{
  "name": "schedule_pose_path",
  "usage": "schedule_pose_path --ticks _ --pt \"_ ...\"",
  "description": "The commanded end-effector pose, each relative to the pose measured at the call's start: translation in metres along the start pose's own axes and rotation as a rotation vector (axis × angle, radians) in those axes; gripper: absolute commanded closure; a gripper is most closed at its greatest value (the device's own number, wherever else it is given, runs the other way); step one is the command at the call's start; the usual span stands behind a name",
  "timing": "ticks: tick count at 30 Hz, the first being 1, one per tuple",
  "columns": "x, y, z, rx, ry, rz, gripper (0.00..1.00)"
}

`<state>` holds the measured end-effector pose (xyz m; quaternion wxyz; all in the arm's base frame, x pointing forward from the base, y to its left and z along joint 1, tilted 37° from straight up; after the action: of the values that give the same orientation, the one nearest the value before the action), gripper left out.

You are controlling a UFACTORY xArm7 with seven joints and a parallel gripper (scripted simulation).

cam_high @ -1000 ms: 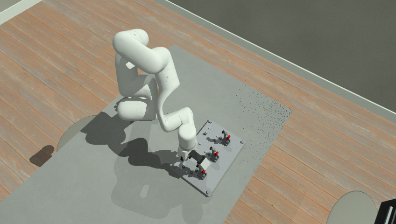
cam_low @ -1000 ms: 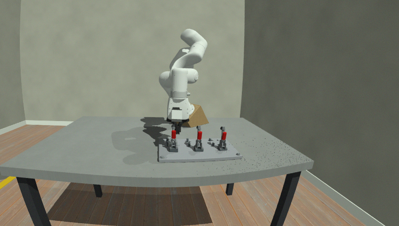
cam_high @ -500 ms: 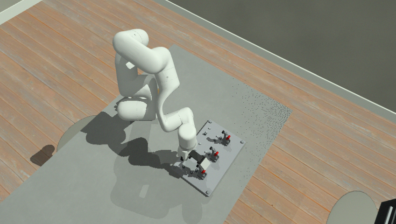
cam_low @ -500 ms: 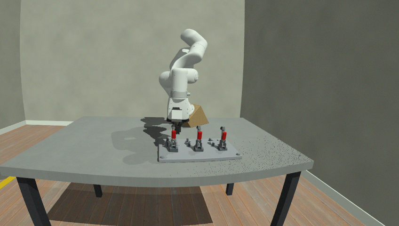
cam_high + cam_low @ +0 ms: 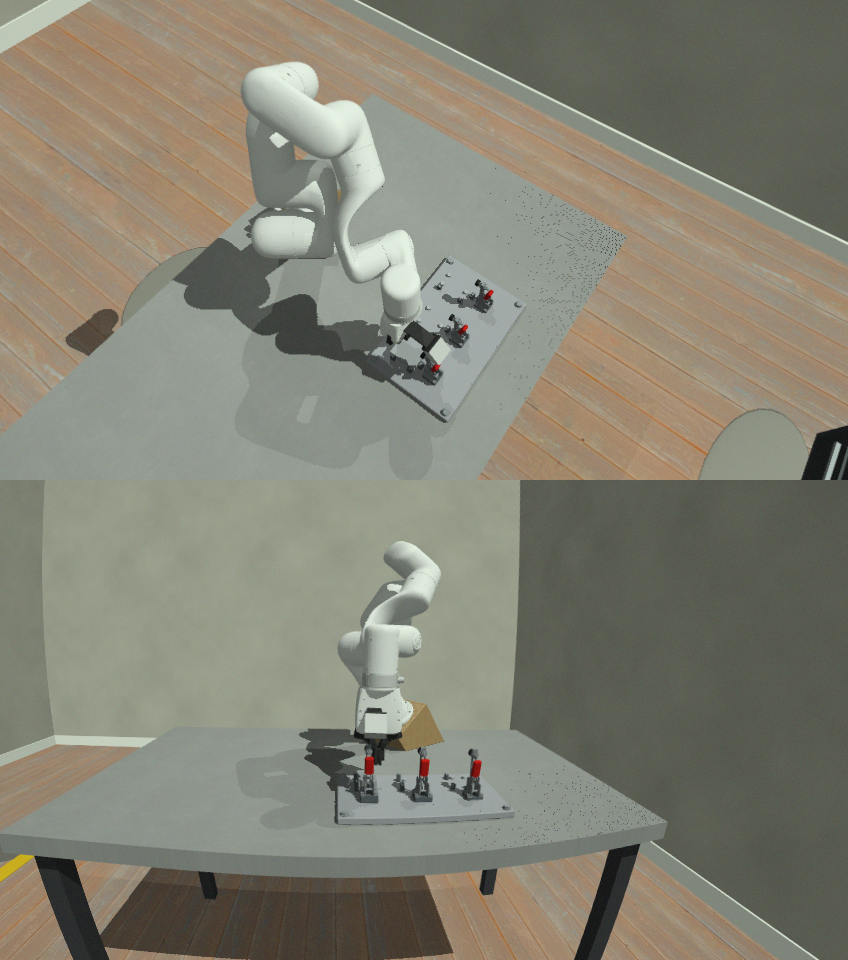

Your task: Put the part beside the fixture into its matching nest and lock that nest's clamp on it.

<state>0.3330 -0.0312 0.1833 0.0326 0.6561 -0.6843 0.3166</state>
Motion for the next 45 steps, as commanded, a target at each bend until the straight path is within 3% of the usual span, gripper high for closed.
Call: schedule_pose_path --ticks 1,45 --pt "0.028 0.031 0.028 0.004 -0.001 -0.001 1.0" --pt "0.028 0.031 0.018 0.004 -0.001 -0.001 1.0"
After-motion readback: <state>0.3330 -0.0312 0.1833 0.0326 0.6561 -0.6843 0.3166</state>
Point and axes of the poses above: the point where the finger pads meet when closed, its own z axis out along the fingers, its own x axis across the jaws, y = z × x, the point moved 2 cm from there along -z, back along the fingers, and after that the axes turned 3 degrees about z, right-handed, at the moved point
